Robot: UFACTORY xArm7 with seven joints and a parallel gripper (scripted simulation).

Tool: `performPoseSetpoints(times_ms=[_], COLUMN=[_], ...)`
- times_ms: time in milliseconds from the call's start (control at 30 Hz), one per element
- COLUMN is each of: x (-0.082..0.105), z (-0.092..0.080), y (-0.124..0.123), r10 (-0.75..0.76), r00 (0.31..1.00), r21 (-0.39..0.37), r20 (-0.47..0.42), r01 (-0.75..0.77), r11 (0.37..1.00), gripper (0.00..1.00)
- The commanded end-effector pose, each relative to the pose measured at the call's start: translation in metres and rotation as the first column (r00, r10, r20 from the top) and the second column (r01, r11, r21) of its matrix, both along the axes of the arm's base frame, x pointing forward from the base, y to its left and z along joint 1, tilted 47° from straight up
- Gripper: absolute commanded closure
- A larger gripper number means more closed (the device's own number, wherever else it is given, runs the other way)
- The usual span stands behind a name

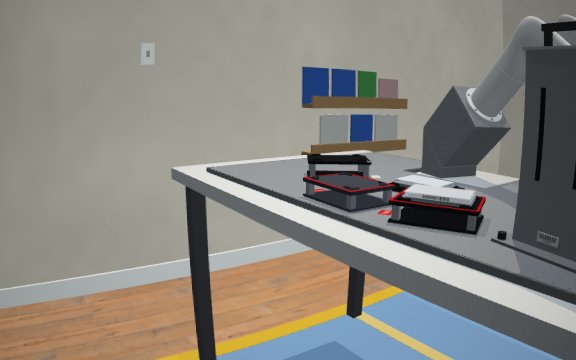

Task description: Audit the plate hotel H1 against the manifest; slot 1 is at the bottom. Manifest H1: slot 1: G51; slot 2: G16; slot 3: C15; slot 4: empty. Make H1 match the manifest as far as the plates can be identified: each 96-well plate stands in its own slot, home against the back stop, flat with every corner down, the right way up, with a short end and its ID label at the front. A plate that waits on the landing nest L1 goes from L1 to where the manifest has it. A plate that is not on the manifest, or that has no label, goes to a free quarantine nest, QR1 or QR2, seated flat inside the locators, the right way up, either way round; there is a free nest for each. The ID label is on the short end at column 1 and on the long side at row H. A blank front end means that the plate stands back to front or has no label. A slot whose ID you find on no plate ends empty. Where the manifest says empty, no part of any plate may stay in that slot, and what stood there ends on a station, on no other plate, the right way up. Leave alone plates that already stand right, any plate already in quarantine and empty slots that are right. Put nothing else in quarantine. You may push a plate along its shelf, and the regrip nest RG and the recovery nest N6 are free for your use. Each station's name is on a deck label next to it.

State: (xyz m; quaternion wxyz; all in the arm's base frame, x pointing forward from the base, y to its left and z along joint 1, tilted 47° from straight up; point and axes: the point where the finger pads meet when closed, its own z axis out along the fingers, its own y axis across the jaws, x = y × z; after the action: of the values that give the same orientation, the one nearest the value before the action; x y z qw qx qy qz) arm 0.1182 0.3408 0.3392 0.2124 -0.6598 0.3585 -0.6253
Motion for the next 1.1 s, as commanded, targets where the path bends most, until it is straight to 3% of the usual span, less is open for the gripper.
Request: performPoseSetpoints(times_ms=[0, 767, 1067], x=[-0.0005, -0.0005, -0.0005], z=[0.001, 0.001, 0.0011], y=[-0.0002, 0.0, 0.0001], r10=[0.067, 0.3, 0.406], r00=[0.996, 0.922, 0.856], r21=[0.021, 0.121, 0.181], r20=[-0.056, -0.244, -0.32], r01=[-0.066, -0.278, -0.366], r11=[0.998, 0.953, 0.913], gripper=[0.0, 0.0, 0.0])
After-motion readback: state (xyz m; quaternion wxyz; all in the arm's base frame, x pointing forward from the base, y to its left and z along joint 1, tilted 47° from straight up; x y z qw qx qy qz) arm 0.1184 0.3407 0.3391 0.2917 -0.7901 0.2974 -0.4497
